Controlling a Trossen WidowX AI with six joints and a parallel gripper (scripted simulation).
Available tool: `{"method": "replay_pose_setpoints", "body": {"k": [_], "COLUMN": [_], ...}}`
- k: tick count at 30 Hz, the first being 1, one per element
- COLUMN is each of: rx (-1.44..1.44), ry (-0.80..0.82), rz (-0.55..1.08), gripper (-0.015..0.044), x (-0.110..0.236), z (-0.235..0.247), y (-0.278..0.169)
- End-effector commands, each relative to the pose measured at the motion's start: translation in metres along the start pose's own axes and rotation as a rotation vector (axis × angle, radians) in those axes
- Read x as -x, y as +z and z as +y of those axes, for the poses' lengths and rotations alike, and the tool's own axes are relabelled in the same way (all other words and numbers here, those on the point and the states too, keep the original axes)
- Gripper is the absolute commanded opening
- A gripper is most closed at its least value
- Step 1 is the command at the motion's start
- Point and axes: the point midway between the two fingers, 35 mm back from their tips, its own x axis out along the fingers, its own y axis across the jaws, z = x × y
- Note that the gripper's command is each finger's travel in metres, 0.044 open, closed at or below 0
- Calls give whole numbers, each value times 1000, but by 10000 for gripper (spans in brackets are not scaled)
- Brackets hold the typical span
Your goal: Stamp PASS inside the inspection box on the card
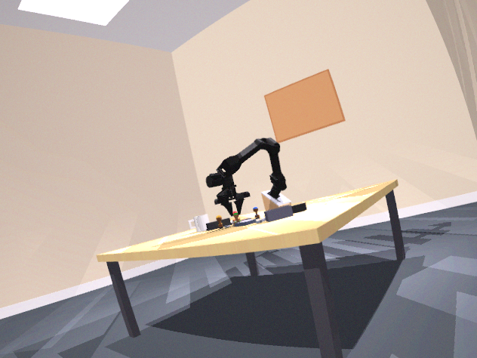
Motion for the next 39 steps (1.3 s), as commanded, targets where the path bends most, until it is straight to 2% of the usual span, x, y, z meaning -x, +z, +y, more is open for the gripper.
{"method": "replay_pose_setpoints", "body": {"k": [1, 18, 22, 31, 33, 39], "rx": [-8, -8, 0, 0, 0, 0], "ry": [6, 9, 4, 4, 4, 3], "rz": [1, 1, 1, 1, 1, 1], "gripper": [214, 214, 109, 49, 0, 0], "x": [-7, -30, -28, -28, -28, -25], "z": [0, 1, 1, 1, 1, 1], "y": [-2, -3, -2, -2, -2, -2]}}
